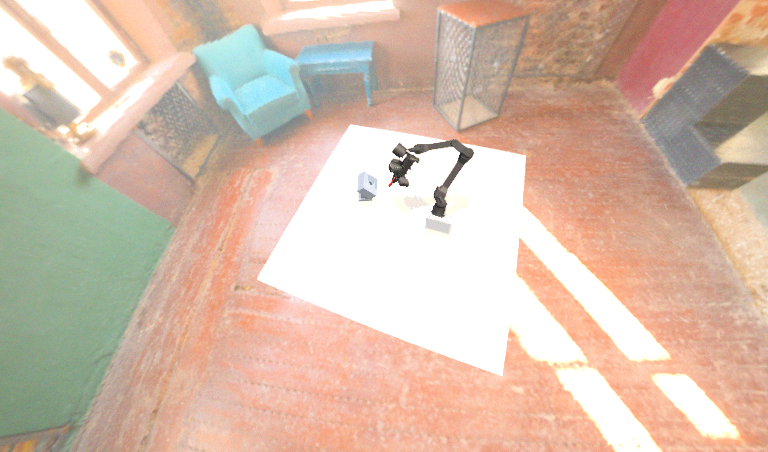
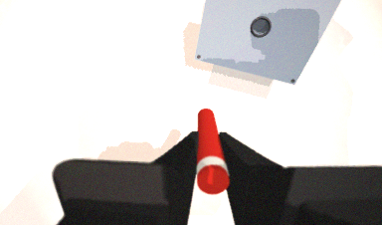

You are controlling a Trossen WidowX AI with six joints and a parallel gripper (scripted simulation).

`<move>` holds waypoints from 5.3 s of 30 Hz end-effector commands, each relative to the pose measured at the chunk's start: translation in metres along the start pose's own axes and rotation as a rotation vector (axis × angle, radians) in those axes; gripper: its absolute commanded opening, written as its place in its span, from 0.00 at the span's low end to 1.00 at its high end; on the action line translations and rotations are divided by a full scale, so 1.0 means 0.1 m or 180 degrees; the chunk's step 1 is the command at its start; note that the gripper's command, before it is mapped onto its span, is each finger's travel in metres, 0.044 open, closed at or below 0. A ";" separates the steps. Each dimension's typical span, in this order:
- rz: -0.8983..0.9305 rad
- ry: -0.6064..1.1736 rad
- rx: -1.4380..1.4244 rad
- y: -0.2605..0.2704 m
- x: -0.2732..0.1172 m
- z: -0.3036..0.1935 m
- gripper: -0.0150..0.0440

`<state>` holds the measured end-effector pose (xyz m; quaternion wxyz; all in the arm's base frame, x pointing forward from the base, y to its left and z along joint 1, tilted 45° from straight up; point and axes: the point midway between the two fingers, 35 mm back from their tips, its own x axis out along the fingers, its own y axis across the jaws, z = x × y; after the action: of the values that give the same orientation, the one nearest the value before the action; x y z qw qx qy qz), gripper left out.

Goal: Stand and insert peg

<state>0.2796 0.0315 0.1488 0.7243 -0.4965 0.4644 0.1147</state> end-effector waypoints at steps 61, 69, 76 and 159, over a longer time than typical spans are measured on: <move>-0.0570 -0.0928 -0.0195 -0.40 0.33 0.47 0.25; -0.0598 -0.0958 -0.0180 -0.42 0.39 0.49 0.25; -0.0600 -0.0962 -0.0174 -0.44 0.46 0.51 0.25; -0.0605 -0.0953 -0.0159 -0.52 0.87 0.66 0.25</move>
<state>0.3941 0.0346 0.1173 0.7805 -0.5322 0.3017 0.1283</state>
